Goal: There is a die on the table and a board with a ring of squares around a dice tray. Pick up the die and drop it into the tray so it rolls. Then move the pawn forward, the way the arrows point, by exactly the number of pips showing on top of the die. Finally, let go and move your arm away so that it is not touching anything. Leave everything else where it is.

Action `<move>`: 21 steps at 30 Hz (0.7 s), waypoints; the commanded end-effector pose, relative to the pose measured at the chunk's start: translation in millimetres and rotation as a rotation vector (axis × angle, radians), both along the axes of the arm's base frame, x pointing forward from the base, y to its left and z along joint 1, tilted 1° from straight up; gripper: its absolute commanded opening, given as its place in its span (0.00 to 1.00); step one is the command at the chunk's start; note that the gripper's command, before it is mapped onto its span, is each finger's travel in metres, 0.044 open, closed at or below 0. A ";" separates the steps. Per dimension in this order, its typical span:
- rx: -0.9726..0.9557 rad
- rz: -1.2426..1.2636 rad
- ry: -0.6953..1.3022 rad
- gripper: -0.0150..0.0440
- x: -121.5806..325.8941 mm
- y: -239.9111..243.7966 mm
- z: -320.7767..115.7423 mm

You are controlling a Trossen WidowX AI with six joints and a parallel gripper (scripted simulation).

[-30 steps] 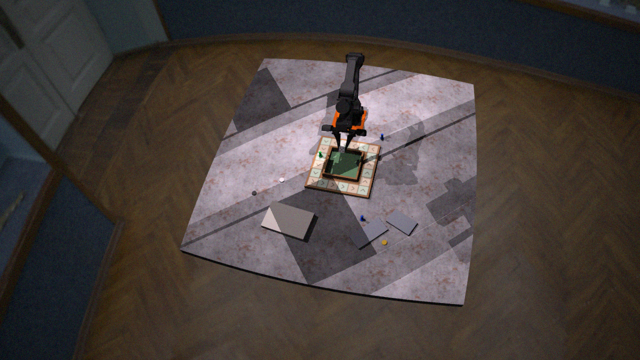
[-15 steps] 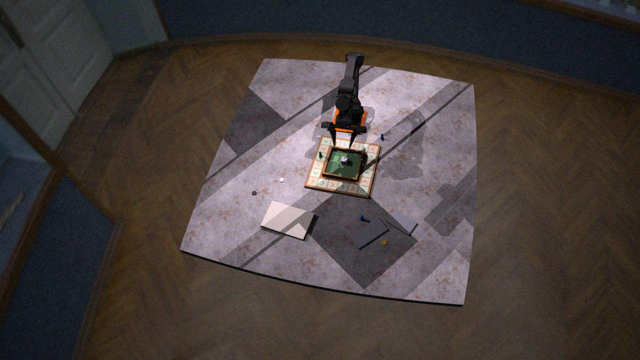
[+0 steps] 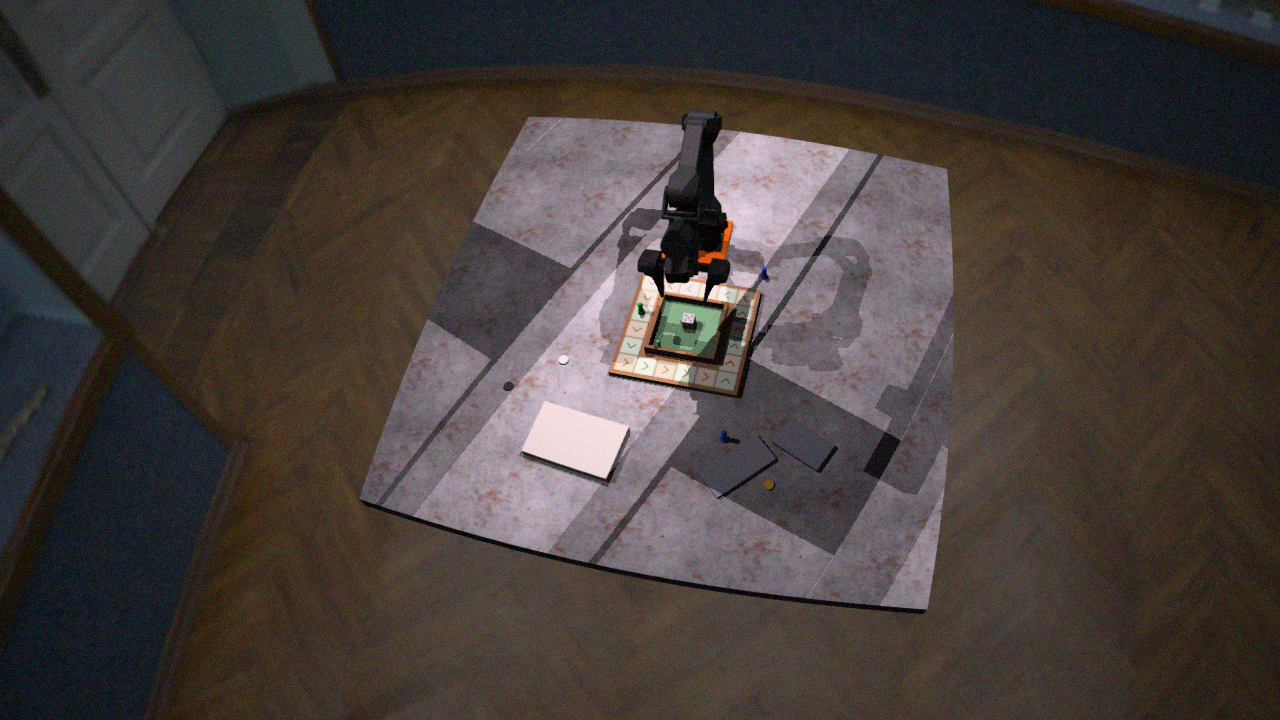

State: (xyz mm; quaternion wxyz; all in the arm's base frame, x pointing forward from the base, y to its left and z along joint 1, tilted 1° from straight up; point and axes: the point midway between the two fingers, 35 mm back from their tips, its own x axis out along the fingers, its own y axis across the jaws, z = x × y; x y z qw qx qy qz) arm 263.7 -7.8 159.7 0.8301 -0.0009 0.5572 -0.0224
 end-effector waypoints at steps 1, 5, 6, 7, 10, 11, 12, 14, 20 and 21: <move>0.013 -0.007 0.177 1.00 3.6 0.0 -11.6; 0.022 -0.013 0.352 1.00 7.2 -0.6 -21.8; 0.022 -0.013 0.361 1.00 7.4 -0.6 -22.3; 0.013 -0.008 0.286 1.00 7.6 -1.0 -18.0; 0.003 0.026 0.291 0.91 7.3 -8.3 -19.9; -0.010 0.068 0.299 0.87 6.5 -17.5 -22.2; -0.025 0.121 0.308 0.82 5.2 -28.7 -25.0; -0.052 0.228 0.326 0.73 1.0 -51.0 -30.7; -0.109 0.541 0.370 0.59 -22.0 -111.4 -47.3; -0.112 0.568 0.374 0.59 -24.5 -115.9 -48.7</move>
